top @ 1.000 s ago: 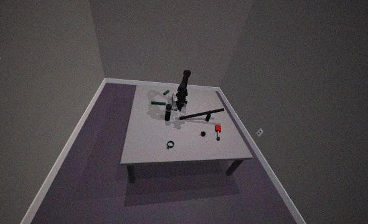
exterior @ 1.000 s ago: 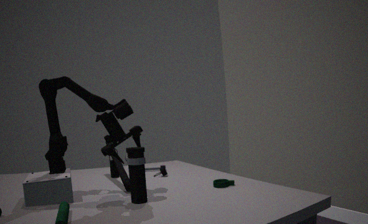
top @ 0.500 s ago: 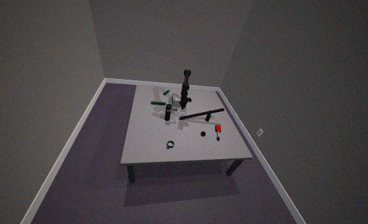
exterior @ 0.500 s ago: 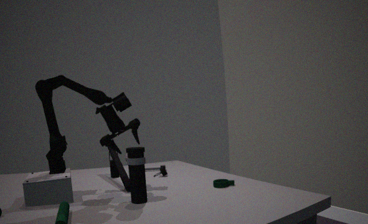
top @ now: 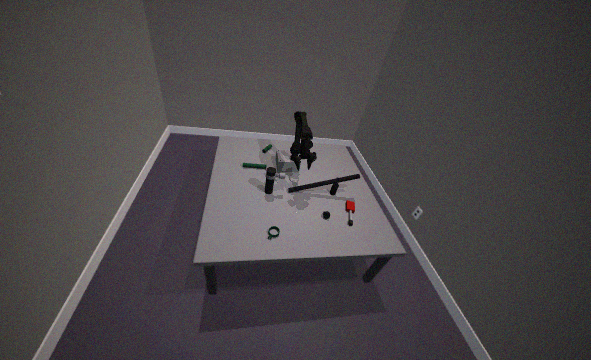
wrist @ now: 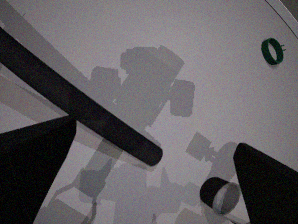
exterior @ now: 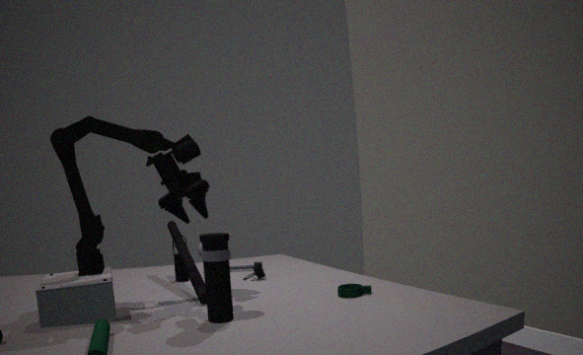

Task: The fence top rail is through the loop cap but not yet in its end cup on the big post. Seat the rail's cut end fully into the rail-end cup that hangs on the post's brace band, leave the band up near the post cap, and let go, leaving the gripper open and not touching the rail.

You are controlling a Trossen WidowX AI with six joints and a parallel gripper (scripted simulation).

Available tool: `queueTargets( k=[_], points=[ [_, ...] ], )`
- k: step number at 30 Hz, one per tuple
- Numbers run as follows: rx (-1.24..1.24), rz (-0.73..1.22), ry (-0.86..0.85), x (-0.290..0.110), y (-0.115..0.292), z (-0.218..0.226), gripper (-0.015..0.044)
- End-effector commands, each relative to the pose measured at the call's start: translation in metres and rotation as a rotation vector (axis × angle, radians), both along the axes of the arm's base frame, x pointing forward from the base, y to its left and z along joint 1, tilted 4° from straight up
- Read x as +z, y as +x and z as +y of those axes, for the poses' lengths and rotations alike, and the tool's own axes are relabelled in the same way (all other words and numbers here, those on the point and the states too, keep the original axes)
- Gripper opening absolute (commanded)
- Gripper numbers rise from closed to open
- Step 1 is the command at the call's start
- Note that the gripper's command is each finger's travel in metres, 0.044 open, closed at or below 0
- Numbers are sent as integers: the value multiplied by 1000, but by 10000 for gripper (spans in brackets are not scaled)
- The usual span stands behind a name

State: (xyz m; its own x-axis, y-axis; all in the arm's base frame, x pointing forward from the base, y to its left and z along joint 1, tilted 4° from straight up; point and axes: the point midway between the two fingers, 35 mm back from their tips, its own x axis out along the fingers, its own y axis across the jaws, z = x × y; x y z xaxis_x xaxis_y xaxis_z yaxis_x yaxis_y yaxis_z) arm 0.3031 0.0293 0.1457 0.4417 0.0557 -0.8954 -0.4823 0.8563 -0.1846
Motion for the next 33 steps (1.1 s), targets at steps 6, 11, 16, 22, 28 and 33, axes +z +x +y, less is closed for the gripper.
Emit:
queueTargets(
  k=[6,11,16,22,28,33],
  points=[
    [-332,-6,170,31,-12,27,440],
    [-332,-6,170,31,-12,27,440],
    [-533,71,243,17,-7,31,440],
    [-1075,234,367,-19,2,40,440],
    [-1659,325,403,-59,6,48,440],
    [-2008,329,386,-82,6,53,440]
  ],
)
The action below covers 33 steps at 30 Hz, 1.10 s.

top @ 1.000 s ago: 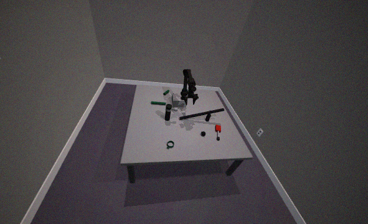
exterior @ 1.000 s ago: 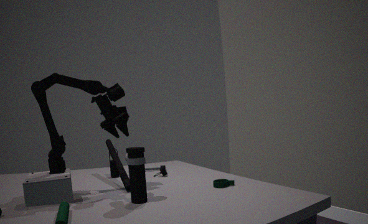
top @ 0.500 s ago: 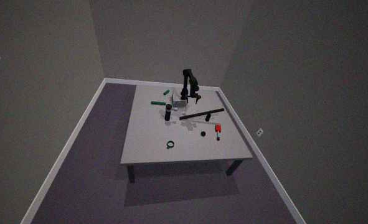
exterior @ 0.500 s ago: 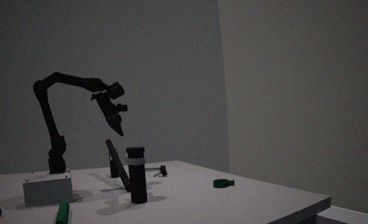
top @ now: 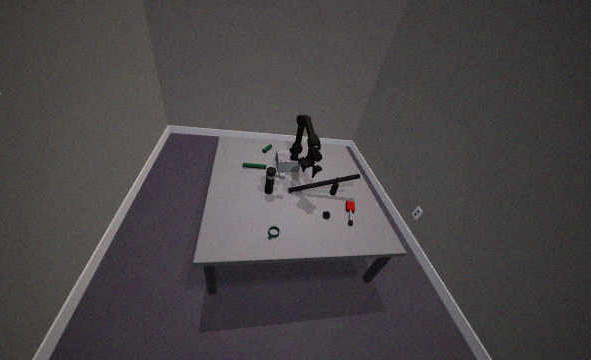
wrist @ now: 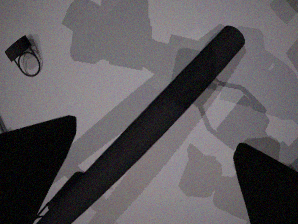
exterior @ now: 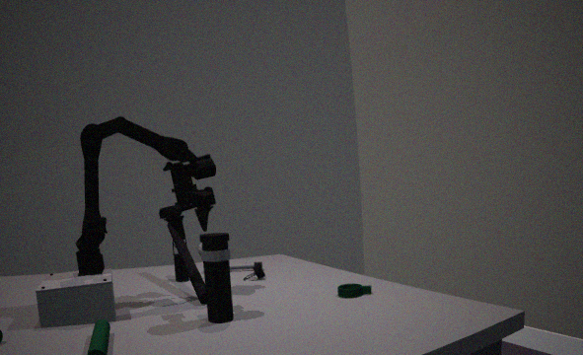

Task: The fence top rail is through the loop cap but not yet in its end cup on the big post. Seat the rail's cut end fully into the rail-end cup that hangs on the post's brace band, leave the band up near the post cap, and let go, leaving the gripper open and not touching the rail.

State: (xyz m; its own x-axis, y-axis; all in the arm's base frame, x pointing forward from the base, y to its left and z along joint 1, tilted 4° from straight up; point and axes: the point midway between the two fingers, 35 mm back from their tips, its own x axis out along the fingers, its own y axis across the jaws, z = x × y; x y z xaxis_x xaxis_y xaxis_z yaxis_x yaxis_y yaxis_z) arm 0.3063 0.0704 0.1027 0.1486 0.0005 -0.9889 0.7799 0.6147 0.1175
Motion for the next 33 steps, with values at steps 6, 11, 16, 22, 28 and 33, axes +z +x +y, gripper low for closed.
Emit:
queueTargets(
  k=[6,11,16,22,28,33],
  points=[
    [-580,160,6,-40,2,11,440],
    [-580,160,6,-40,2,11,440],
    [-580,160,6,-53,3,11,440],
    [-580,160,6,-75,1,10,440],
    [-580,160,6,-90,1,10,440],
    [-580,160,5,-94,1,10,440]
  ],
)
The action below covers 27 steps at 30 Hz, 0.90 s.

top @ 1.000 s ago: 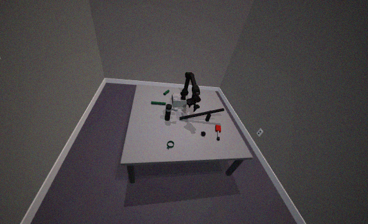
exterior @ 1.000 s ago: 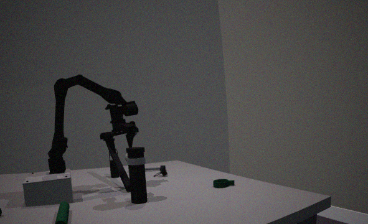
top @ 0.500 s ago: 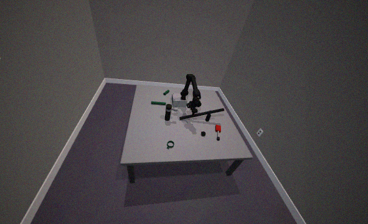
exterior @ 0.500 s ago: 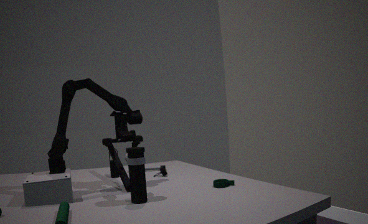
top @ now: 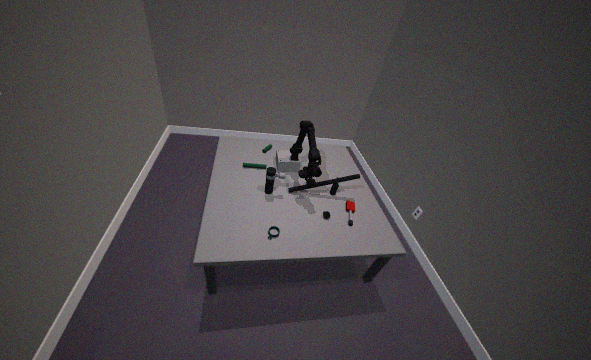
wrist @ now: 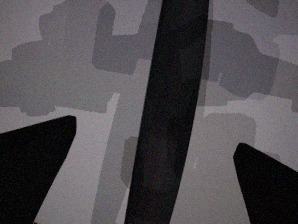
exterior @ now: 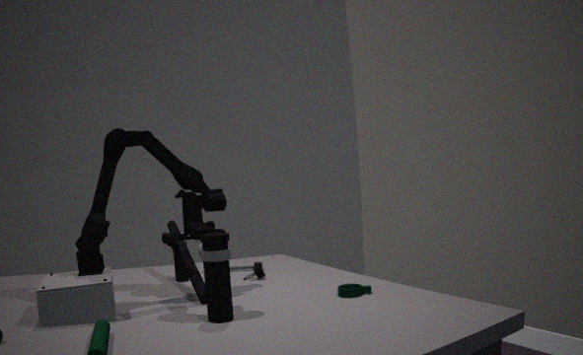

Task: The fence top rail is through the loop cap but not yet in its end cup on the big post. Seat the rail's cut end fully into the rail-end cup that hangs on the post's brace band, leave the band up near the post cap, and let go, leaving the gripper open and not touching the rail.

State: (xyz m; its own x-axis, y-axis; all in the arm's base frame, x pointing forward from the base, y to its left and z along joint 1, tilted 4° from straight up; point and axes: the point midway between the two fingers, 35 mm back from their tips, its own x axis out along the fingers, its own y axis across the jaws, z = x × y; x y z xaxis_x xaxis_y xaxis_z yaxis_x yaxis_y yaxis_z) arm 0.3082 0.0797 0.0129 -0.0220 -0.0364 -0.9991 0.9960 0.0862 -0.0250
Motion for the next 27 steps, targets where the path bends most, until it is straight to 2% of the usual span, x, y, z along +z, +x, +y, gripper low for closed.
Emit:
queueTargets(
  k=[1,27],
  points=[
    [-3,3,5,-5,-1,0,440],
    [-3,3,5,-48,-1,-1,440]
  ],
)
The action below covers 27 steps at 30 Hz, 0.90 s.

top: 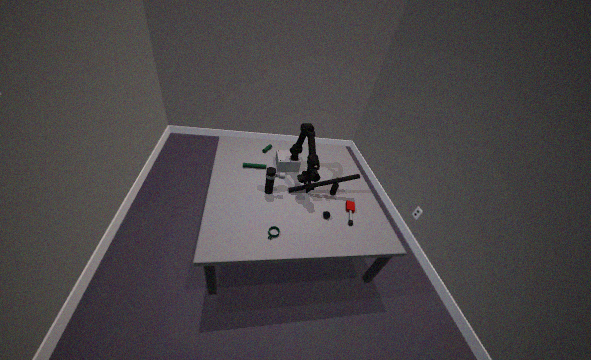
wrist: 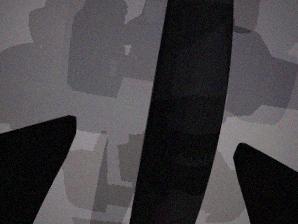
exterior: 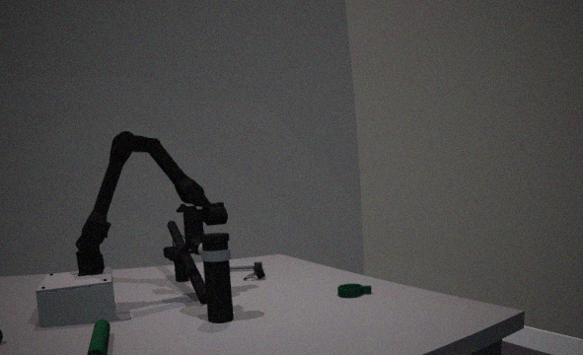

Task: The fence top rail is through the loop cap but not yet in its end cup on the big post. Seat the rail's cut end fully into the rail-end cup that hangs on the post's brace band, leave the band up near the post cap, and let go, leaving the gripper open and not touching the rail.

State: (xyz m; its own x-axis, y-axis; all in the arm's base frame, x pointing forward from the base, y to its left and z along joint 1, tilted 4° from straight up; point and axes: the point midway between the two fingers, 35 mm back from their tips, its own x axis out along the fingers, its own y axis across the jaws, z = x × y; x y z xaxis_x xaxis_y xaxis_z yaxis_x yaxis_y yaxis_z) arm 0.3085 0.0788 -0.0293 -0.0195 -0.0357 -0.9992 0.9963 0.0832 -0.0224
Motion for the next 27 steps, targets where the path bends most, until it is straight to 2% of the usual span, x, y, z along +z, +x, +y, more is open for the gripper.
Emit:
queueTargets(
  k=[1,9,18,27],
  points=[
    [0,5,4,-7,-2,0,440],
    [0,5,4,-17,-3,-1,440],
    [0,5,4,-17,-3,-1,204],
    [0,5,4,-17,-3,-1,144]
  ],
)
